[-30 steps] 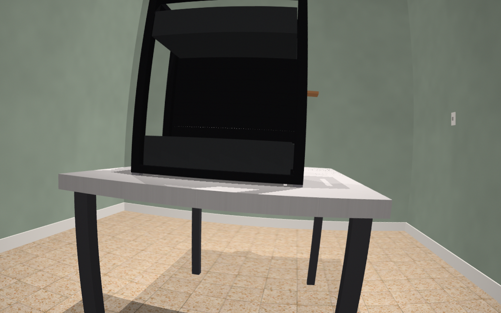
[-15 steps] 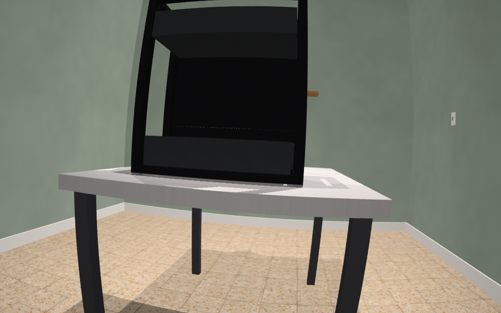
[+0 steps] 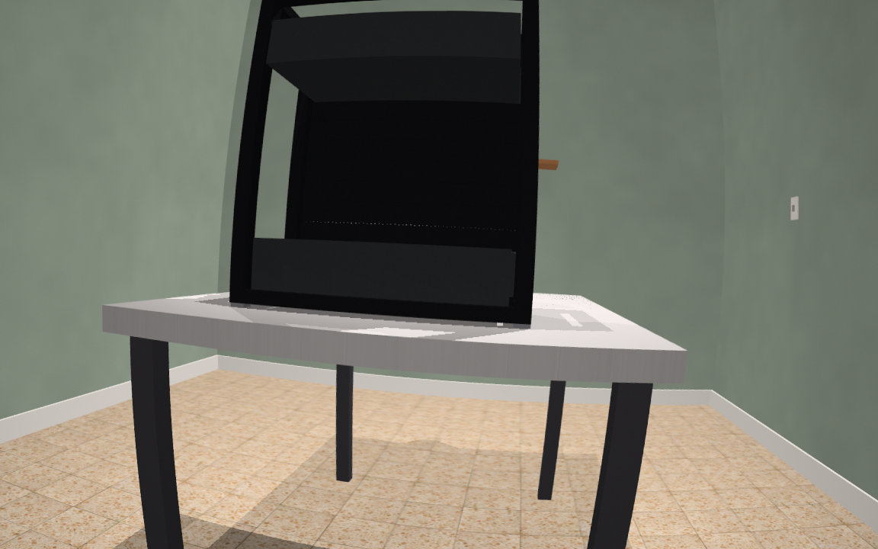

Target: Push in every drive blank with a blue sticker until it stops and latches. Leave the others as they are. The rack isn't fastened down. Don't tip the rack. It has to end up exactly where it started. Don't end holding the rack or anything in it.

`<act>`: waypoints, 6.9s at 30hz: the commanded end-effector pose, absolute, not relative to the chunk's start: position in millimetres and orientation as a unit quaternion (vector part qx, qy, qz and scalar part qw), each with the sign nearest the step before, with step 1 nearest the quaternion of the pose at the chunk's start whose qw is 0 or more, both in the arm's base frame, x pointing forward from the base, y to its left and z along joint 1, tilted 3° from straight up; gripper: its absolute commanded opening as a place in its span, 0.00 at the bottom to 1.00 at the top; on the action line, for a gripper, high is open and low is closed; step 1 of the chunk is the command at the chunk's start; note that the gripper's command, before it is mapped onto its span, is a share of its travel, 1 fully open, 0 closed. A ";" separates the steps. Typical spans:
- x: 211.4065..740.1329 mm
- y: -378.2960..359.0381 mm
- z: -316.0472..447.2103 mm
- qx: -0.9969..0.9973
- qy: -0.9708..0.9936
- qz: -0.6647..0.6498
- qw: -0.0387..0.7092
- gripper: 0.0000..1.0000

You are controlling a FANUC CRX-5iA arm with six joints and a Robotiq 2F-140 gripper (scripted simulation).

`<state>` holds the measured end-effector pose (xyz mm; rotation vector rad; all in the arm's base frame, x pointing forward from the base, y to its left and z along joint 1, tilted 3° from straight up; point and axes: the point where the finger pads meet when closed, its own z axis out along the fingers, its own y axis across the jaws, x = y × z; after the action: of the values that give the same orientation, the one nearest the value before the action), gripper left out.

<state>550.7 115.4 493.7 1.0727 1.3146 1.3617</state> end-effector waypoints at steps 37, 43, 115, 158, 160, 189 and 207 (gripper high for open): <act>550.7 115.3 493.8 0.437 0.535 0.554 0.464 1.00; 550.7 115.3 493.8 0.437 0.535 0.554 0.464 1.00; 572.5 28.5 465.6 0.437 0.535 0.554 0.464 1.00; 572.5 28.5 465.6 0.437 0.535 0.554 0.464 1.00; 572.5 28.5 465.6 0.437 0.535 0.554 0.464 1.00; 572.5 28.5 465.6 0.437 0.535 0.554 0.464 0.00; 568.3 37.2 465.3 0.437 0.535 0.554 0.464 0.00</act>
<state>570.7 32.4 465.4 1.0726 1.3148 1.3619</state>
